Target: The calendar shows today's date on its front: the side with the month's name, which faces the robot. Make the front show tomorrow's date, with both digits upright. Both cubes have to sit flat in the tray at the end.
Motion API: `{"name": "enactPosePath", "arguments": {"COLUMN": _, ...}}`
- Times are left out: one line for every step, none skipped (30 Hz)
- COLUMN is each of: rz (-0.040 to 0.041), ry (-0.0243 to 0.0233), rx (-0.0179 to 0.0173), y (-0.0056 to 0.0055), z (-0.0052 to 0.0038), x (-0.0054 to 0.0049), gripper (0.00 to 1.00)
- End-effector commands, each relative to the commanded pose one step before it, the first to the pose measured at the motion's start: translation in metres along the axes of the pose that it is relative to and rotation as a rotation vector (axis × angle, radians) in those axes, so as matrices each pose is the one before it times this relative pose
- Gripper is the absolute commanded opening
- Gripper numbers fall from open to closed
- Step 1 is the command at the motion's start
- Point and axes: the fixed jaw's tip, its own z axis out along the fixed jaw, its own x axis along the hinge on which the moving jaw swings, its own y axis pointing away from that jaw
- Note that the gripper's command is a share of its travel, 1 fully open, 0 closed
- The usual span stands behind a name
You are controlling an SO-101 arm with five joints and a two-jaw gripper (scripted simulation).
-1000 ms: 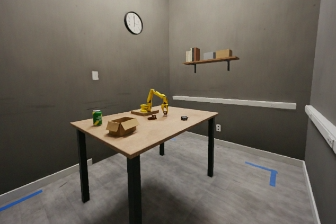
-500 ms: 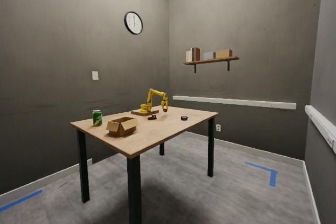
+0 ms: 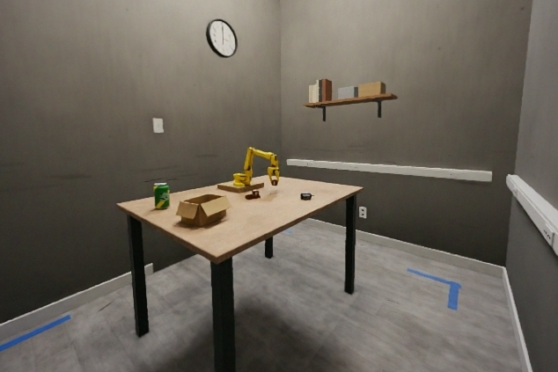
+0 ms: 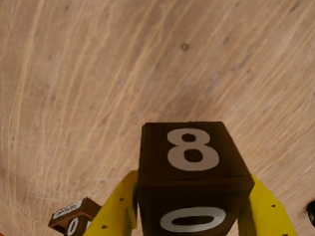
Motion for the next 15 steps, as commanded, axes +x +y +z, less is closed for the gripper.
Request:
{"name": "enactPosePath", "arguments": {"rz": -0.00186, "ry": 0.00257, "rx": 0.02435, "y": -0.00232, "z": -0.008974, "x": 0.00135, "gripper": 0.00}}
{"name": "enactPosePath", "arguments": {"rz": 0.00000, "ry": 0.00000, "rx": 0.00000, "y": 0.00000, "z": 0.000000, "x": 0.00000, "gripper": 0.00}}
{"name": "enactPosePath", "arguments": {"rz": 0.00000, "ry": 0.00000, "rx": 0.00000, "y": 0.00000, "z": 0.000000, "x": 0.00000, "gripper": 0.00}}
{"name": "enactPosePath", "arguments": {"rz": 0.00000, "ry": 0.00000, "rx": -0.00001, "y": 0.00000, "z": -0.001152, "x": 0.00000, "gripper": 0.00}}
{"name": "enactPosePath", "arguments": {"rz": 0.00000, "ry": 0.00000, "rx": 0.00000, "y": 0.00000, "z": -0.001128, "x": 0.00000, "gripper": 0.00}}
{"name": "enactPosePath", "arguments": {"rz": 0.00000, "ry": 0.00000, "rx": 0.00000, "y": 0.00001, "z": -0.001086, "x": 0.00000, "gripper": 0.00}}
{"name": "enactPosePath", "arguments": {"rz": 0.00000, "ry": 0.00000, "rx": 0.00000, "y": 0.00002, "z": -0.001033, "x": -0.00001, "gripper": 0.00}}
{"name": "enactPosePath", "arguments": {"rz": 0.00000, "ry": 0.00000, "rx": 0.00000, "y": 0.00002, "z": -0.000961, "x": 0.00000, "gripper": 0.00}}
{"name": "enactPosePath", "arguments": {"rz": 0.00000, "ry": 0.00000, "rx": 0.00000, "y": 0.00003, "z": -0.000865, "x": -0.00001, "gripper": 0.00}}
{"name": "enactPosePath", "arguments": {"rz": 0.00000, "ry": 0.00000, "rx": 0.00000, "y": 0.00003, "z": -0.000763, "x": 0.00000, "gripper": 0.00}}
{"name": "enactPosePath", "arguments": {"rz": 0.00000, "ry": 0.00000, "rx": 0.00000, "y": 0.00003, "z": -0.000649, "x": 0.00000, "gripper": 0.00}}
{"name": "enactPosePath", "arguments": {"rz": 0.00000, "ry": 0.00000, "rx": 0.00000, "y": 0.00002, "z": -0.000535, "x": -0.00001, "gripper": 0.00}}
{"name": "enactPosePath", "arguments": {"rz": 0.00000, "ry": 0.00000, "rx": 0.00000, "y": 0.00002, "z": -0.000414, "x": 0.00000, "gripper": 0.00}}
{"name": "enactPosePath", "arguments": {"rz": 0.00000, "ry": 0.00000, "rx": 0.00000, "y": 0.00001, "z": -0.000306, "x": -0.00001, "gripper": 0.00}}
{"name": "enactPosePath", "arguments": {"rz": 0.00000, "ry": 0.00000, "rx": 0.00000, "y": 0.00001, "z": -0.000192, "x": -0.00001, "gripper": 0.00}}
